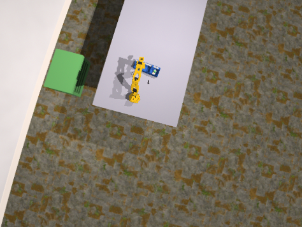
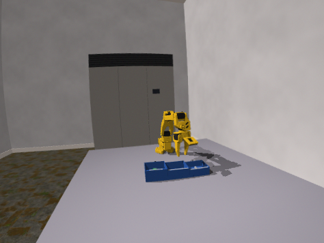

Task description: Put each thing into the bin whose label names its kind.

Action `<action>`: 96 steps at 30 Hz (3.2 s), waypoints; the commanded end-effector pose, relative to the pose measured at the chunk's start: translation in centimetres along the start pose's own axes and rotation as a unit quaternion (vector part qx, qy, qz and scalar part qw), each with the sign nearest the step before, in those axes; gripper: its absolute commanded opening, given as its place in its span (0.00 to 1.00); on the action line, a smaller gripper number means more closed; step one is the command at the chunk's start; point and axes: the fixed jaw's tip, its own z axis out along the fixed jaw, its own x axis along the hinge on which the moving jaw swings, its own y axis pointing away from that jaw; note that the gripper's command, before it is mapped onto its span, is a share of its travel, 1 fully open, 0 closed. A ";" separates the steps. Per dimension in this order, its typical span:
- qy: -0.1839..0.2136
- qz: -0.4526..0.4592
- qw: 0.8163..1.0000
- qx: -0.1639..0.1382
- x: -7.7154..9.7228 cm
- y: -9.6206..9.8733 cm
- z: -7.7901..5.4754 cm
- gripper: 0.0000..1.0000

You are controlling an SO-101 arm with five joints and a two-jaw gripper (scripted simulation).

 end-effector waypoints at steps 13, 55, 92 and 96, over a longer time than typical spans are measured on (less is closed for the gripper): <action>0.052 -0.008 0.999 0.008 10.0 -7.2 -1.1 0.22; 0.067 -0.002 0.998 -0.001 11.2 -7.5 -0.8 0.22; 0.067 -0.002 0.998 -0.001 11.7 -7.5 3.7 0.22; 0.067 -0.002 0.998 -0.001 11.8 -7.5 4.0 0.22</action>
